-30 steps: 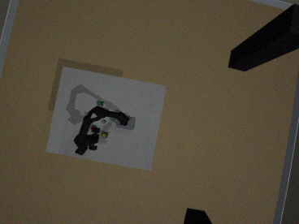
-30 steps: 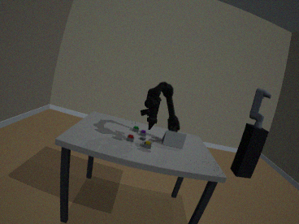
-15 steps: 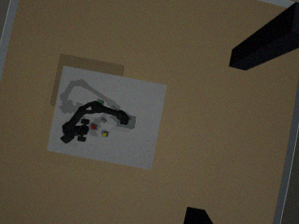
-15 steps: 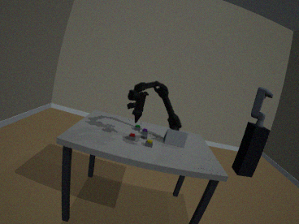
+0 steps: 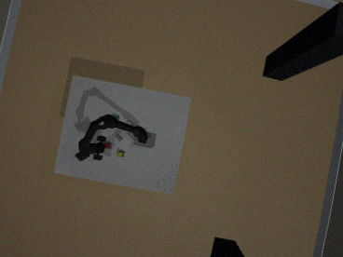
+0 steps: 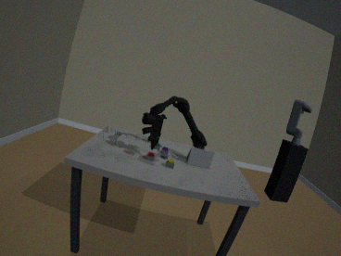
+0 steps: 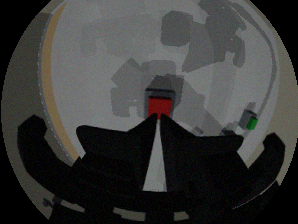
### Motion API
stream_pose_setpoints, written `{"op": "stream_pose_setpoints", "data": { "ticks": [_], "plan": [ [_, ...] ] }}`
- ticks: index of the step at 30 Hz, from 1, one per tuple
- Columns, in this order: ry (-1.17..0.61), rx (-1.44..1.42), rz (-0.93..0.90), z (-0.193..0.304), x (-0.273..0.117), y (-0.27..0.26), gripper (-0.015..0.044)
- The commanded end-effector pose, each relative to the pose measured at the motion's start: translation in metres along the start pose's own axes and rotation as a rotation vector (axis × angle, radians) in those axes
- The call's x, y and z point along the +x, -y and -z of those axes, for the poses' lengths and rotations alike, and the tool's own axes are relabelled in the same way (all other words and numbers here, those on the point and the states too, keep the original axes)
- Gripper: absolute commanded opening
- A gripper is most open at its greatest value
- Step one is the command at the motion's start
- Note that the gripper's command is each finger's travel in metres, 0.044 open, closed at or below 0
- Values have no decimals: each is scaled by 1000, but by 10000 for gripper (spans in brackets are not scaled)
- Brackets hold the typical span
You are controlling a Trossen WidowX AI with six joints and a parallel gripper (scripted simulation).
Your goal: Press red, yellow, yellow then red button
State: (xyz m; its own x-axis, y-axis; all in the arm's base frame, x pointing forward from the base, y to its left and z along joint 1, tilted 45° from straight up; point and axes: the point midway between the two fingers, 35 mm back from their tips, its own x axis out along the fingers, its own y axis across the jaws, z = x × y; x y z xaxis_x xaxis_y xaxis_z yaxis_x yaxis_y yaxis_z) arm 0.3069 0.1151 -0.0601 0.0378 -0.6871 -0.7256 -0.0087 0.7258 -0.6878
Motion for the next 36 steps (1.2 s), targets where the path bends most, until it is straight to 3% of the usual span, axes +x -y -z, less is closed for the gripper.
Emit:
{"op": "stream_pose_setpoints", "data": {
  "ticks": [1,16,36],
  "plan": [
    [-3,-9,10,1,10,1,20],
    [-3,-8,11,2,33,2,20],
    [-3,-8,11,2,33,2,20]
  ]
}}
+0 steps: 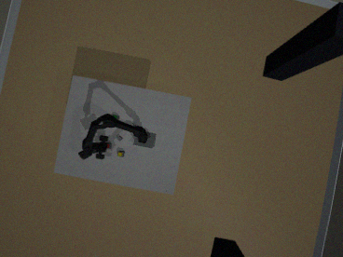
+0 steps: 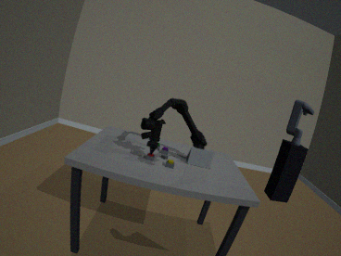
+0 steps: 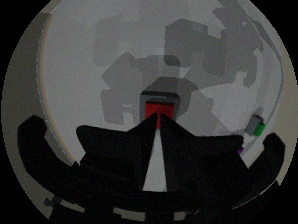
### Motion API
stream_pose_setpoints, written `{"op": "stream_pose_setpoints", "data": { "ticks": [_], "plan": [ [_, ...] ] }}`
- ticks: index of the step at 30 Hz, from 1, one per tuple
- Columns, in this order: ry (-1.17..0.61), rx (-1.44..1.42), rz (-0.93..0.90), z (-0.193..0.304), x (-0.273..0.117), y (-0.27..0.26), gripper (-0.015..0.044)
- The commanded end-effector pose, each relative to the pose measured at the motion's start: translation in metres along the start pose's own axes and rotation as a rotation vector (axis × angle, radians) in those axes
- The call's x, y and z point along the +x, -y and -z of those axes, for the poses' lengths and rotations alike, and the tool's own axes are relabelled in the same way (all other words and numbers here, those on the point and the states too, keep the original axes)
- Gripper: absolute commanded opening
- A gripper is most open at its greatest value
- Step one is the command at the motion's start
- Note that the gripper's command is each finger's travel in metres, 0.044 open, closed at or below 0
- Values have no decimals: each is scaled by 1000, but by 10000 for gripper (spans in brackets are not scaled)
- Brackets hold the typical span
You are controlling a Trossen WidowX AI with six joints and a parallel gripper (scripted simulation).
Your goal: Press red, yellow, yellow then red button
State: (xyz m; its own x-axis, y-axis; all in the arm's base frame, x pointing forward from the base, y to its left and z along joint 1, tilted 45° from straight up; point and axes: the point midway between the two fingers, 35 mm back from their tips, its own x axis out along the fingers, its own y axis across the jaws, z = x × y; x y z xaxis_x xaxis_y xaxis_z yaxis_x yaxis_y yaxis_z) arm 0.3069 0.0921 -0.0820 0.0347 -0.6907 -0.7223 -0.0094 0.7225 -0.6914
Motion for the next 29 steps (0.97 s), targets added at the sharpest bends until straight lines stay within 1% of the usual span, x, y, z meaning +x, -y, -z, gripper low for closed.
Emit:
{"op": "stream_pose_setpoints", "data": {
  "ticks": [1,4,7,12,15,18,21,26,27,29],
  "plan": [
    [0,-7,6,1,2,0,20],
    [0,-1,0,0,-2,0,20],
    [0,-7,5,1,-29,0,20],
    [0,-8,5,1,-32,0,20],
    [1,-10,-3,11,-46,-20,99],
    [0,-12,-9,39,-74,-58,178],
    [-2,-10,-4,64,-92,-82,256],
    [-2,-10,-2,68,-94,-85,387],
    [-2,-10,-2,68,-94,-85,400],
    [-2,-10,-2,68,-94,-85,400]
  ]
}}
